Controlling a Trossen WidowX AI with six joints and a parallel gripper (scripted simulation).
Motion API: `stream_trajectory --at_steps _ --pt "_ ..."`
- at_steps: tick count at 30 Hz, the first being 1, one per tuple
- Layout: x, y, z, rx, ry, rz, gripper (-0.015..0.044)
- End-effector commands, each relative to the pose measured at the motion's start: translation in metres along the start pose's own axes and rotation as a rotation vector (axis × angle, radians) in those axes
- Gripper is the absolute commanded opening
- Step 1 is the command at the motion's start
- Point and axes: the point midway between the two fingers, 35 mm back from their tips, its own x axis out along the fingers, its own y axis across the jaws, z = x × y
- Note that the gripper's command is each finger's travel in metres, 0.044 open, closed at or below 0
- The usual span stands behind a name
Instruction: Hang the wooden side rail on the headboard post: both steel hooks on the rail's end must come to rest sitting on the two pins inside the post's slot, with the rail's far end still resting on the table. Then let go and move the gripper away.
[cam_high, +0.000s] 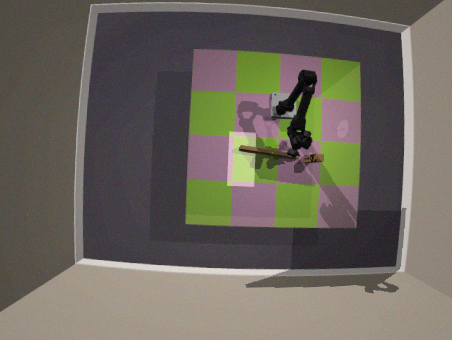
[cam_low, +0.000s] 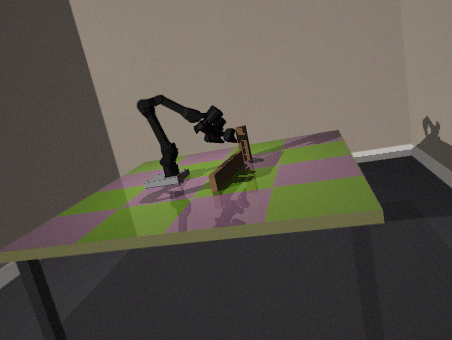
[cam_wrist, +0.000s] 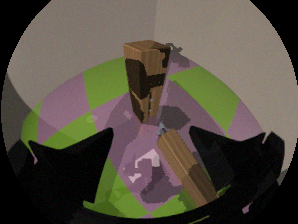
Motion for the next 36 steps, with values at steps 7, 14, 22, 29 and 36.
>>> stream_trajectory --at_steps 7,14,22,29,36 --pt "-0.014 -0.015 0.013 -0.021 -0.034 0.119 0.044" --pt "-0.014 -0.015 0.013 -0.021 -0.034 0.119 0.044" --pt "-0.014 -0.015 0.013 -0.021 -0.034 0.119 0.044" --pt "-0.013 -0.02 0.012 0.133 0.021 0.108 0.044" --pt "-0.012 -0.032 0.01 0.563 0.168 0.041 0.044"
